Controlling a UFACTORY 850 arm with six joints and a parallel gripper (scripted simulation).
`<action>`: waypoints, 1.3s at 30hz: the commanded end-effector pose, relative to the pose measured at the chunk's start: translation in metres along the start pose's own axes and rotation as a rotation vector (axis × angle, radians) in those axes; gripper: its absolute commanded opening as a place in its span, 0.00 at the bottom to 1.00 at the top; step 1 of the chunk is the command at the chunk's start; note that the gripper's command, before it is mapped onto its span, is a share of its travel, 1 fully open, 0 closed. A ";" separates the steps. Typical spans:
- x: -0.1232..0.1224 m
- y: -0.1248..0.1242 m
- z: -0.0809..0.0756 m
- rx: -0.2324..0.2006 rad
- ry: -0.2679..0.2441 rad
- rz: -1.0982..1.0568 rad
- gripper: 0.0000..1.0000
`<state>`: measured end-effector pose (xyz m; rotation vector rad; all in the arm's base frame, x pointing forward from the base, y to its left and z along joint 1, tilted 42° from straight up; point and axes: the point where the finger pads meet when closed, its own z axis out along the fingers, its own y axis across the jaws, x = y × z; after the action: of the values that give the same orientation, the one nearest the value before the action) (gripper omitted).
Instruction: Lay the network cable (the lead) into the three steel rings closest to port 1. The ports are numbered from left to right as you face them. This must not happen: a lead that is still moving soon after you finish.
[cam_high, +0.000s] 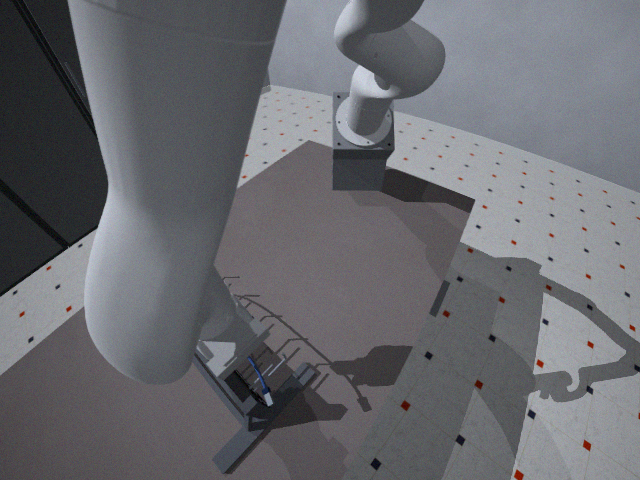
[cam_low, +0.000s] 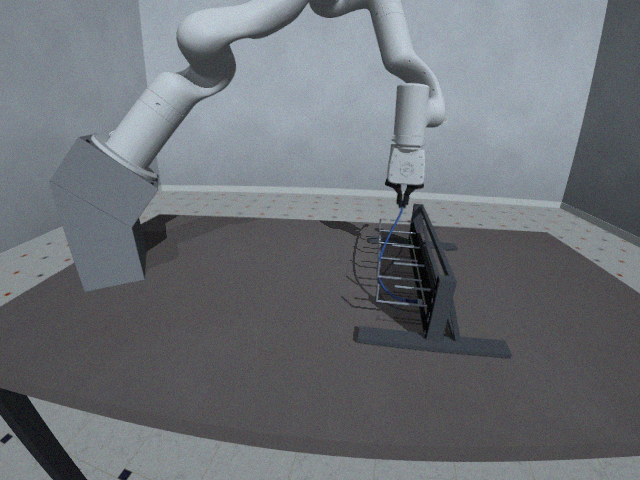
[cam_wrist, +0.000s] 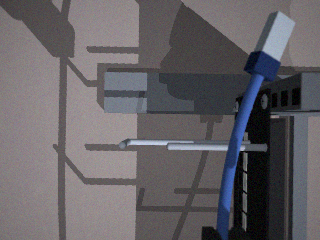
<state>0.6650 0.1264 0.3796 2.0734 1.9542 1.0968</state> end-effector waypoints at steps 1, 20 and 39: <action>0.000 0.001 -0.001 -0.002 0.000 0.000 0.00; 0.000 0.001 0.007 -0.002 0.000 0.000 0.00; 0.000 0.001 0.026 -0.002 0.000 0.000 0.00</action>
<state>0.6778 0.1358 0.3621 2.0738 1.9544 1.0962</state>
